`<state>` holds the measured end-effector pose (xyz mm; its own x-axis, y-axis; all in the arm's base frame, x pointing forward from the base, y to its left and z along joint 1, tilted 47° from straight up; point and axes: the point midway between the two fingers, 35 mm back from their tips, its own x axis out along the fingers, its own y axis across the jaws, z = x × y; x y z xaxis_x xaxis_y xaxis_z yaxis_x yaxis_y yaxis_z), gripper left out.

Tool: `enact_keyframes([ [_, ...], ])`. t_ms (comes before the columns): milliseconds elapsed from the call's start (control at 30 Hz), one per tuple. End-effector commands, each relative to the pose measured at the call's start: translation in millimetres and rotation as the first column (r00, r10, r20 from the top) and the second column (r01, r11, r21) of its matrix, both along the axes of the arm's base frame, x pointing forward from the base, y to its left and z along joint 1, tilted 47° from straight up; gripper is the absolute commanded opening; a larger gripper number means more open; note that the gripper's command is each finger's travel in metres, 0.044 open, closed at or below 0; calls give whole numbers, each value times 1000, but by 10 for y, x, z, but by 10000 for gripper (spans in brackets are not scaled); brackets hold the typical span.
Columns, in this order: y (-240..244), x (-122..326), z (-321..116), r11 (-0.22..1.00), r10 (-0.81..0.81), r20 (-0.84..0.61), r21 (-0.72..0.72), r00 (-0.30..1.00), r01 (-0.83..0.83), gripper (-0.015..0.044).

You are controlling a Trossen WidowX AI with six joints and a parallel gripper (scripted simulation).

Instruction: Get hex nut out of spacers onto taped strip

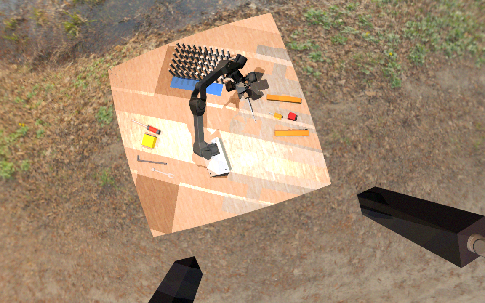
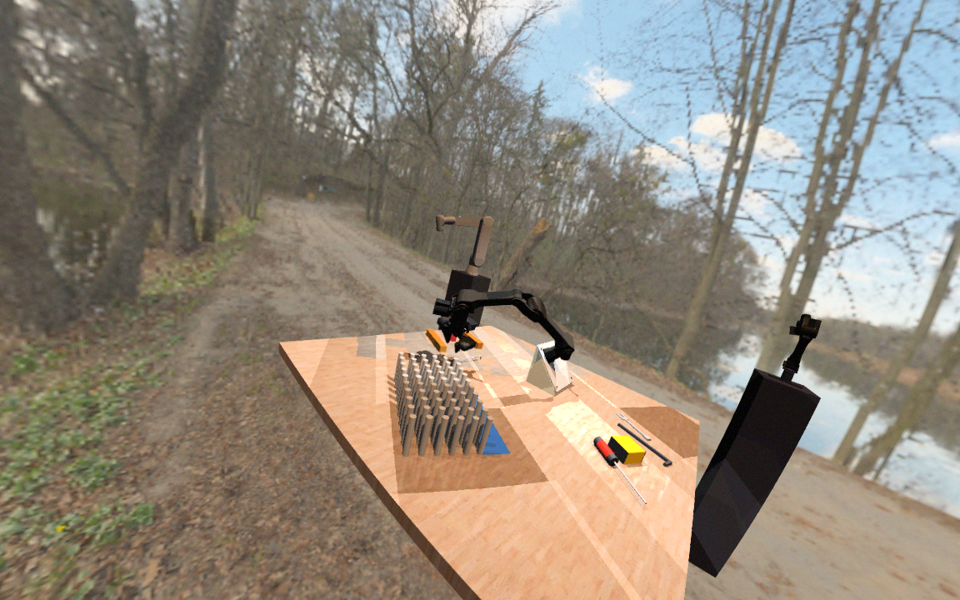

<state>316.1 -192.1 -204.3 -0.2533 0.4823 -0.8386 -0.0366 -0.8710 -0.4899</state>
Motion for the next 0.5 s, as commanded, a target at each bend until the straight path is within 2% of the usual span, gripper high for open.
enact_keyframes([
  [0,-3,-7,-3,1000,6,-2,0,1000,-6,280],
  [467,130,13,-141,1000,6,-1,0,1000,-6,280],
])
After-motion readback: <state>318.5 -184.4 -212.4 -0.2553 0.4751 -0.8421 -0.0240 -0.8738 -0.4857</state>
